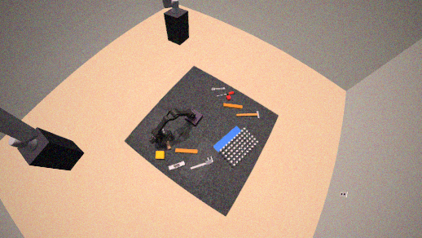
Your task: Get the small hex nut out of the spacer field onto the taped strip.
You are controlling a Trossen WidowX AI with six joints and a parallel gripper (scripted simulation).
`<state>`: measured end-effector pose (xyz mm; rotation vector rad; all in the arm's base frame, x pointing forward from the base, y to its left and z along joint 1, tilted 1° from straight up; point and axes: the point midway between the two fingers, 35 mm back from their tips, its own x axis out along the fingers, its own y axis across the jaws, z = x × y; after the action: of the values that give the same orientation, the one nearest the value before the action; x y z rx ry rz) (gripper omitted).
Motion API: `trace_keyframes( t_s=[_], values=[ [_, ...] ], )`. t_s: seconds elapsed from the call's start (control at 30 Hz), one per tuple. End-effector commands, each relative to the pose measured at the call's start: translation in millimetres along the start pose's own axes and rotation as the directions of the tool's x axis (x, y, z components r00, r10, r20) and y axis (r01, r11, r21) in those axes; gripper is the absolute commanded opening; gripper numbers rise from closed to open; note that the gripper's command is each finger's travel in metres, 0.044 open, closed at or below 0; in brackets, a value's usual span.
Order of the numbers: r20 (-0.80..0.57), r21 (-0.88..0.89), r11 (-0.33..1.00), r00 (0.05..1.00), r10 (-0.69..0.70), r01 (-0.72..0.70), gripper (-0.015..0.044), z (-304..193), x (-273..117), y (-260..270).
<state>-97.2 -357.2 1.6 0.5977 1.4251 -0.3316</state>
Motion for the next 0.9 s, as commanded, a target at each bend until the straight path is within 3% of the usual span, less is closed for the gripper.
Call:
trace_keyframes(
  t_s=[0.0,0.87],
  values=[
    [-0.001,0.0,1.0,1.0,0.003,-0.003,0.0,0.1,5.0,-0.3],
    [0.001,0.0,1.0,1.0,-0.003,0.003,0.0,0.1,5.0,-0.3]
  ],
)
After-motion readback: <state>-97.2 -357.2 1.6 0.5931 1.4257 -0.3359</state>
